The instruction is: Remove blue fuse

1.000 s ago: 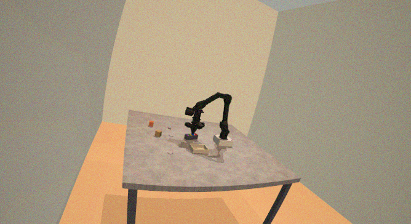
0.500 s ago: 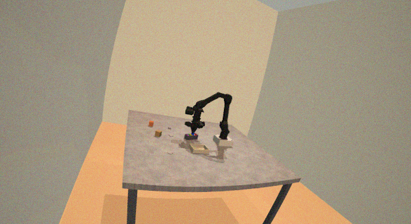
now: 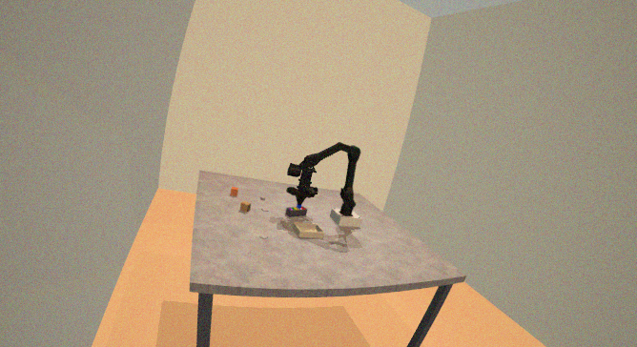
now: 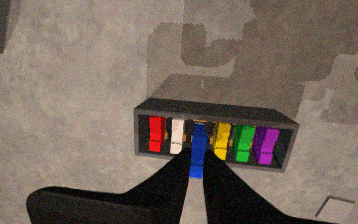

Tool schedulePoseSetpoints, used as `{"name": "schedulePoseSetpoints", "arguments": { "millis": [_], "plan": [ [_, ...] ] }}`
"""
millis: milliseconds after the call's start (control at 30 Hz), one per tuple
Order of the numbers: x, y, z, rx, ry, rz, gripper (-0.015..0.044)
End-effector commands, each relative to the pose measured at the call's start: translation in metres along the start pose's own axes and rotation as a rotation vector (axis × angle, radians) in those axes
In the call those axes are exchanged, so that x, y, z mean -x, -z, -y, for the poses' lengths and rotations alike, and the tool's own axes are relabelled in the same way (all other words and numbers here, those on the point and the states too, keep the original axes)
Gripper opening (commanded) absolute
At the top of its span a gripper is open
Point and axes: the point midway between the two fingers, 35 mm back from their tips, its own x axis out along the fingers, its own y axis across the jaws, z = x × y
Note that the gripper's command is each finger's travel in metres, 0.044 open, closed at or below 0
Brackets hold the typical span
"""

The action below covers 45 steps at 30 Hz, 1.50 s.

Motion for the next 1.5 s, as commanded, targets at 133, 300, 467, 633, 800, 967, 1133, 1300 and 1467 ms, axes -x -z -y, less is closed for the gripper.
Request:
{"name": "schedulePoseSetpoints", "arguments": {
  "millis": [133, 300, 467, 633, 800, 967, 1133, 1300, 1467],
  "plan": [
    [0.006, 0.0, 0.001, 0.0, 0.006, 0.0, 0.0],
    [0.008, 0.0, 0.001, 0.001, 0.006, 0.0, 0.0],
    [0.011, 0.0, 0.001, 0.001, 0.007, 0.0, 0.0],
    [0.013, 0.0, 0.001, 0.001, 0.007, 0.0, 0.0],
    [0.019, 0.0, 0.001, 0.001, 0.007, 0.0, 0.0],
    [0.027, 0.0, 0.001, 0.001, 0.007, 0.0, 0.0],
    [0.034, 0.0, 0.001, 0.001, 0.007, 0.0, 0.0],
    [0.035, 0.0, 0.0, 0.001, 0.007, 0.0, 0.0],
    [0.035, -0.009, 0.01, 0.001, 0.008, 0.002, 0.0]
  ]
}}
